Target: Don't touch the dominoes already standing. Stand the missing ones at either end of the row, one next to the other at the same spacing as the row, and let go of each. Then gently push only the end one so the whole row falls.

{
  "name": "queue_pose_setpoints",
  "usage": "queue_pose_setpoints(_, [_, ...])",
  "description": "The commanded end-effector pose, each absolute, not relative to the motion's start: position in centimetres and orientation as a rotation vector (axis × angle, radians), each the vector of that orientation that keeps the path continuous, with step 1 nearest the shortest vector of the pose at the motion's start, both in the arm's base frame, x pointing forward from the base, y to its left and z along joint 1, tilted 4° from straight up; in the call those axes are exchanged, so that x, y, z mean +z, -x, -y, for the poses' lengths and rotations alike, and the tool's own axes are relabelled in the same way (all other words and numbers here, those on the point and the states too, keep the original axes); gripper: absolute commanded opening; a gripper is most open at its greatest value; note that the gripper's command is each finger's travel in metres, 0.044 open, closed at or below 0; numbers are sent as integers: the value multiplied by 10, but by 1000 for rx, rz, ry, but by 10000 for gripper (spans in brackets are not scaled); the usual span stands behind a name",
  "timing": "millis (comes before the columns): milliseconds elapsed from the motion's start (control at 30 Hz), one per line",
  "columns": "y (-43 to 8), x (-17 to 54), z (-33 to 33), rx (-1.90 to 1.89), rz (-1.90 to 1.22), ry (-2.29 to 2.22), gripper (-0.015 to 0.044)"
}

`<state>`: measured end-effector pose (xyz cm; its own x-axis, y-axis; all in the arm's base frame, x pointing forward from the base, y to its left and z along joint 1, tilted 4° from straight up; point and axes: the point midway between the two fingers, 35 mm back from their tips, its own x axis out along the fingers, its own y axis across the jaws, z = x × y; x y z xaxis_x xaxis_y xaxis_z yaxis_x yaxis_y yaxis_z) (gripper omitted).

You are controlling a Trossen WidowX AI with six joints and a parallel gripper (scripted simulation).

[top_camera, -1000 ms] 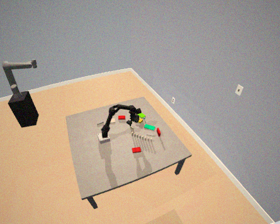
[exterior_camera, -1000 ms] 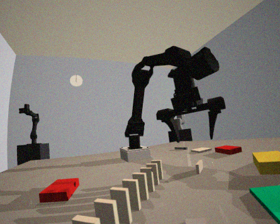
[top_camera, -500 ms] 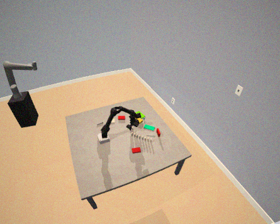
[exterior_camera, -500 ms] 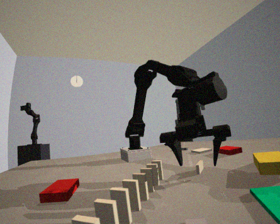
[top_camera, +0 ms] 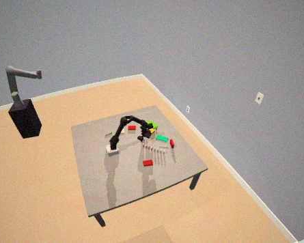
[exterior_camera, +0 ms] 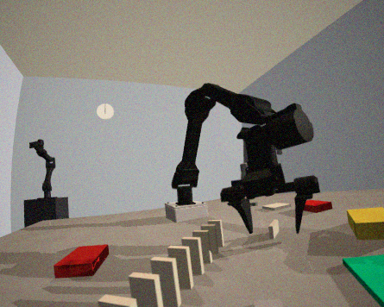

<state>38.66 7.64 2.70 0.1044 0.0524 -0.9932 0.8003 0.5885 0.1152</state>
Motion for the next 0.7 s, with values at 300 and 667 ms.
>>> queue_pose_setpoints(300, [-385, 22, -76, -661, -1378, -796, 204])
queue_pose_setpoints(667, [-385, 22, -76, -661, -1378, -796, 21])
